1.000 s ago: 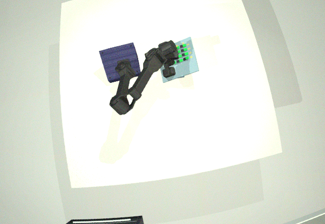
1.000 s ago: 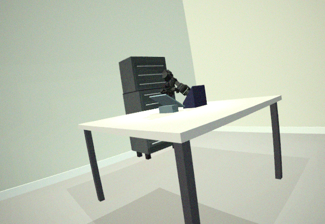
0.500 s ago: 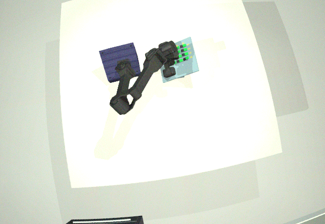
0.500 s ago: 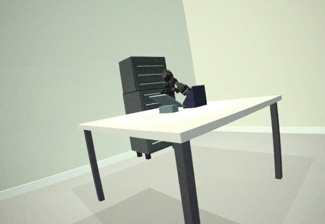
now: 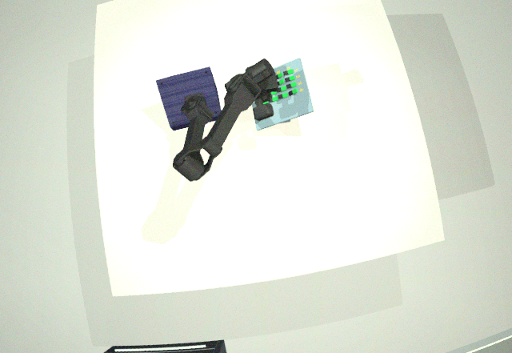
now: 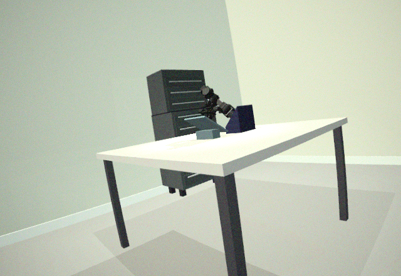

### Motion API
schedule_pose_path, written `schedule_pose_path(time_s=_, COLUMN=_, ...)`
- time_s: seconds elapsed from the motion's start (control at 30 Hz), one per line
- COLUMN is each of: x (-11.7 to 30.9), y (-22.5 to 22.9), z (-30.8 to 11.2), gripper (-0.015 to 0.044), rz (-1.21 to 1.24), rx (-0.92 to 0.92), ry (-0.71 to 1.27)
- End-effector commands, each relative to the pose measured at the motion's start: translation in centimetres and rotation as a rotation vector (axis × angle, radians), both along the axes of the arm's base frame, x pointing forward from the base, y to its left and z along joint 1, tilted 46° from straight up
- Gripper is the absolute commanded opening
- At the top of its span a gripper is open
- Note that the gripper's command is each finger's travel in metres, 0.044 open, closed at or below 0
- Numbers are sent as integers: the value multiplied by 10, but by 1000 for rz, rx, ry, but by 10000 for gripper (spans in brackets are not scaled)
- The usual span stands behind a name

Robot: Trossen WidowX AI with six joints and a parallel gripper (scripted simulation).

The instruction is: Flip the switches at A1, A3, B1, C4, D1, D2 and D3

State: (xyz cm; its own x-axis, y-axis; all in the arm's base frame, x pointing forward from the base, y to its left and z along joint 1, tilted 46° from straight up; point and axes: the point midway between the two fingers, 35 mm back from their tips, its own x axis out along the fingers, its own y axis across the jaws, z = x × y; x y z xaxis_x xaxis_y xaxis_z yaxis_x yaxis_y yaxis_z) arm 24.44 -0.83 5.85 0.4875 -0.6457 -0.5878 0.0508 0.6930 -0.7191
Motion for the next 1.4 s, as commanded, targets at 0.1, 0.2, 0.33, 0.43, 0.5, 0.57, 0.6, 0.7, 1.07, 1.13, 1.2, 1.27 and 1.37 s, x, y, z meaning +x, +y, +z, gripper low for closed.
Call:
schedule_pose_path(time_s=0.1, x=-23, y=29, z=32, gripper=0, rz=22, rx=-1, ry=-37)
schedule_pose_path(time_s=0.2, x=-23, y=29, z=32, gripper=0, rz=22, rx=-1, ry=-37)
schedule_pose_path(time_s=0.33, x=-23, y=29, z=32, gripper=0, rz=22, rx=-1, ry=-37)
schedule_pose_path(time_s=0.43, x=-28, y=40, z=16, gripper=0, rz=24, rx=8, ry=-31)
schedule_pose_path(time_s=0.5, x=-39, y=51, z=-6, gripper=0, rz=25, rx=14, ry=-27)
schedule_pose_path(time_s=0.57, x=-51, y=59, z=-26, gripper=0, rz=24, rx=13, ry=-27)
schedule_pose_path(time_s=0.6, x=-58, y=61, z=-35, gripper=0, rz=23, rx=10, ry=-30)
schedule_pose_path(time_s=0.7, x=-68, y=63, z=-47, gripper=0, rz=22, rx=3, ry=-36)
schedule_pose_path(time_s=1.07, x=-51, y=41, z=-67, gripper=0, rz=40, rx=1, ry=-54)
schedule_pose_path(time_s=1.13, x=-50, y=40, z=-67, gripper=0, rz=40, rx=0, ry=-56)
schedule_pose_path(time_s=1.2, x=-50, y=40, z=-67, gripper=0, rz=40, rx=0, ry=-56)
schedule_pose_path(time_s=1.27, x=-50, y=40, z=-67, gripper=0, rz=40, rx=0, ry=-56)
schedule_pose_path(time_s=1.37, x=-50, y=40, z=-67, gripper=0, rz=40, rx=0, ry=-56)
